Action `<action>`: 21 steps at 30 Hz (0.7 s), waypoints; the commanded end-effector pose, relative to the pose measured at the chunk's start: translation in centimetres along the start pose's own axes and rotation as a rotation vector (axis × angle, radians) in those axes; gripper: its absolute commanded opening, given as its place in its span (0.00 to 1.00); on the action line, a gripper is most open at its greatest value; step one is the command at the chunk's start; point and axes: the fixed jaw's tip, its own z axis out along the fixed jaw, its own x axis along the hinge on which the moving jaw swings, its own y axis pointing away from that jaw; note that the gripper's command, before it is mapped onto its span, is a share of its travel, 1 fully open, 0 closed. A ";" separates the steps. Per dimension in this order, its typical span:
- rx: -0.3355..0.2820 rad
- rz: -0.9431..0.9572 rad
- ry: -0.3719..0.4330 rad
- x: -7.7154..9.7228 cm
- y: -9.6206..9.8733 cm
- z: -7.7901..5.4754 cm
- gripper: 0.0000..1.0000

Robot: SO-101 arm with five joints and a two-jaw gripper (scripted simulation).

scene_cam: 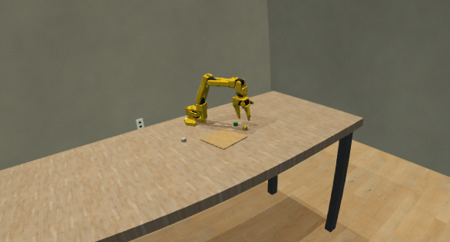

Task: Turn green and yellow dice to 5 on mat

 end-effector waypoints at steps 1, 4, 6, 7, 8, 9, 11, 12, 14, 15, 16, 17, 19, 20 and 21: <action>0.040 0.004 -0.007 0.2 -0.5 -0.7 0.25; 0.054 0.024 -0.009 0.6 -0.9 -0.8 0.25; 0.054 0.024 -0.009 0.6 -0.9 -0.8 0.25; 0.054 0.024 -0.009 0.6 -0.9 -0.8 0.25; 0.054 0.024 -0.009 0.6 -0.9 -0.8 0.25; 0.054 0.024 -0.009 0.6 -0.9 -0.8 0.25; 0.054 0.024 -0.009 0.6 -0.9 -0.8 0.25; 0.054 0.024 -0.009 0.6 -0.9 -0.8 0.25; 0.054 0.024 -0.009 0.6 -0.9 -0.8 0.25; 0.054 0.024 -0.009 0.6 -0.9 -0.8 0.25; 0.054 0.024 -0.009 0.6 -0.9 -0.8 0.25; 0.054 0.024 -0.009 0.6 -0.9 -0.8 0.25; 0.054 0.024 -0.009 0.6 -0.9 -0.8 0.25; 0.054 0.024 -0.009 0.6 -0.9 -0.8 0.25; 0.054 0.024 -0.009 0.6 -0.9 -0.8 0.25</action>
